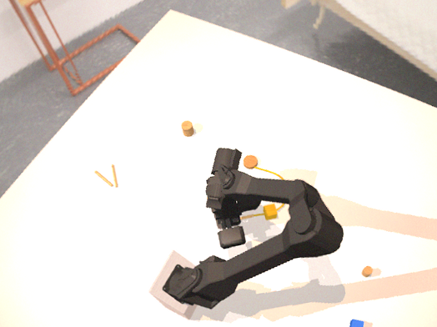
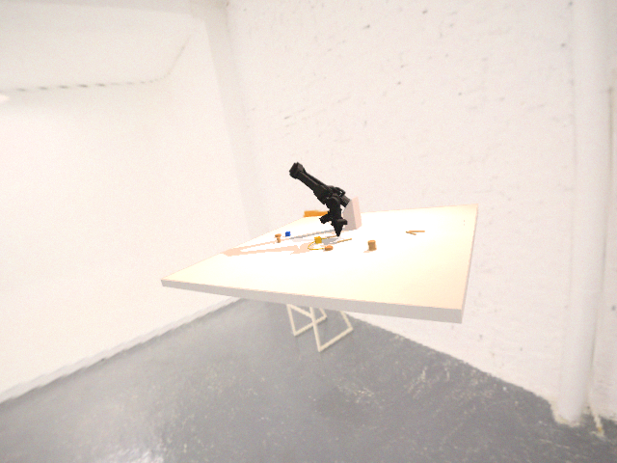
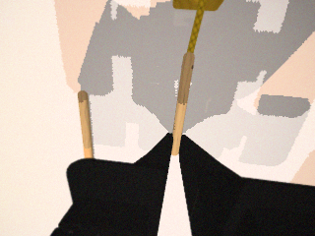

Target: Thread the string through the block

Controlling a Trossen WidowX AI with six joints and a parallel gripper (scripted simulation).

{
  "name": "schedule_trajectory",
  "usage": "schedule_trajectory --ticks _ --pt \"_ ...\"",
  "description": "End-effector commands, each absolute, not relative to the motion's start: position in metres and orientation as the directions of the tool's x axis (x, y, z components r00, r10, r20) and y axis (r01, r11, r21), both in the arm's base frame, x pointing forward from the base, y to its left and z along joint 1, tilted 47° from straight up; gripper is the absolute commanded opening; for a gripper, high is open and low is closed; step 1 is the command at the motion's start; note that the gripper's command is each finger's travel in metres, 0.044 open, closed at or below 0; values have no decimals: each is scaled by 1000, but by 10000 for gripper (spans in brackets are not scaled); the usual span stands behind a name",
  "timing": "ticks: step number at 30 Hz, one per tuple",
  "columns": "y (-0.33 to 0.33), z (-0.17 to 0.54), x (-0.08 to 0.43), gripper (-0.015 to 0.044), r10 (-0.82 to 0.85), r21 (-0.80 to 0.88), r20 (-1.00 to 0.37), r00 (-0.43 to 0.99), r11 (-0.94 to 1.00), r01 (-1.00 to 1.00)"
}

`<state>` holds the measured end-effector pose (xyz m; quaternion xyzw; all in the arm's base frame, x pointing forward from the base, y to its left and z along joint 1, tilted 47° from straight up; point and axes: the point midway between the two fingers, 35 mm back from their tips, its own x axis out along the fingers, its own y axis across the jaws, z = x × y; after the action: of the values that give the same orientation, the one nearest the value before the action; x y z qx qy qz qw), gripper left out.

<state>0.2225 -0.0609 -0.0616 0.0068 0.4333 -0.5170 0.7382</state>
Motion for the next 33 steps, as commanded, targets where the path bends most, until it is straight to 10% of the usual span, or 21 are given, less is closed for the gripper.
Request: schedule_trajectory --ticks 1,33 --pt "-58 -65 219 0 -755 -440 -650 87 467 767" --pt "-56 -83 207 0 -762 -447 -643 78 456 769"
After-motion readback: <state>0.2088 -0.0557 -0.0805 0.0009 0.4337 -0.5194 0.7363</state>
